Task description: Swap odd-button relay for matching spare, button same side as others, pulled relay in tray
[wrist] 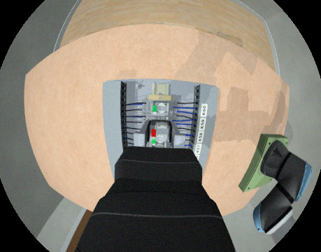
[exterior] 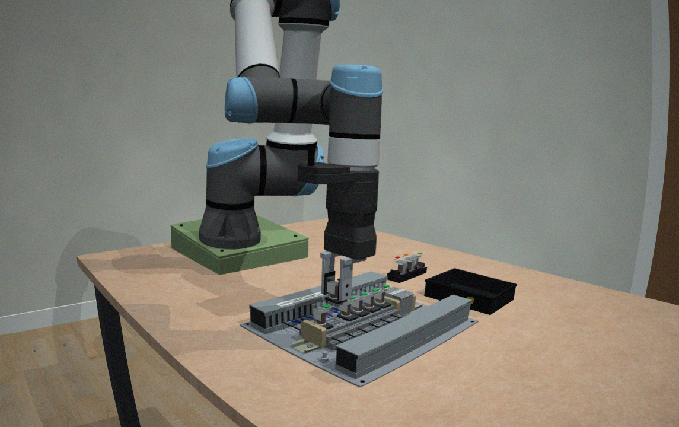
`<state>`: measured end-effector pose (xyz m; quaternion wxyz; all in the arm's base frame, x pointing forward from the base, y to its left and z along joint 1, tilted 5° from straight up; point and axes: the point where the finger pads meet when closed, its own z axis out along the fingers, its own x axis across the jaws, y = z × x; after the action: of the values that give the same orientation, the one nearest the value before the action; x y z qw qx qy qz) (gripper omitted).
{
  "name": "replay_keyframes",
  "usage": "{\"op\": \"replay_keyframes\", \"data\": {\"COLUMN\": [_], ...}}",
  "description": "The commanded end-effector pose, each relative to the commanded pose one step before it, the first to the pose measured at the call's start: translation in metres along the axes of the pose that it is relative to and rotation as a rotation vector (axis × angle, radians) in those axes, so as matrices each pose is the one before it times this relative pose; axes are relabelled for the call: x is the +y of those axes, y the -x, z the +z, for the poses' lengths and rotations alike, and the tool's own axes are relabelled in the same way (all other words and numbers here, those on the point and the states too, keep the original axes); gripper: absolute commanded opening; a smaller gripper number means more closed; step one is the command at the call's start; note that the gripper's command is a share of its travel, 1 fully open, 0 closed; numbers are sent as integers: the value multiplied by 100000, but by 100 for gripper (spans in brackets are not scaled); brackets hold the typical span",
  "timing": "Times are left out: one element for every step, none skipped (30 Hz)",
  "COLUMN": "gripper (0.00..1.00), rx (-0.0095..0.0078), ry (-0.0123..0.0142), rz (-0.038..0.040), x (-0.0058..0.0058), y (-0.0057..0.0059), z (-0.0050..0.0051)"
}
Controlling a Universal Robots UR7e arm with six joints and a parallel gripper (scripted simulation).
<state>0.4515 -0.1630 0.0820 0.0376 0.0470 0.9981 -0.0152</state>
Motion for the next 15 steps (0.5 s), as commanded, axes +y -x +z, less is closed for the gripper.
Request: {"op": "replay_keyframes", "data": {"gripper": [0, 0, 0, 0, 0, 0, 0, 0, 0, 0, 0, 0, 0, 0, 0], "rx": [-478, 0, 0, 0, 0, 0, 0, 0, 0, 0, 0, 0, 0, 0, -152], "ry": [-241, 0, 0, 0, 0, 0, 0, 0, 0, 0, 0, 0, 0, 0, -87], "rz": [-26, 0, 0, 0, 0, 0, 0, 0, 0, 0, 0, 0, 0, 0, -5], "x": [-59, 0, 0, 0, 0, 0, 0, 0, 0, 0, 0, 0, 0, 0, -10], "y": [131, 1, 0, 0, 0, 0, 0, 0, 0, 0, 0, 0, 0, 0, 31], "z": [-4395, -1200, 0, 0, 0, 0, 0, 0, 0, 0, 0, 0, 0, 0, -83]}}
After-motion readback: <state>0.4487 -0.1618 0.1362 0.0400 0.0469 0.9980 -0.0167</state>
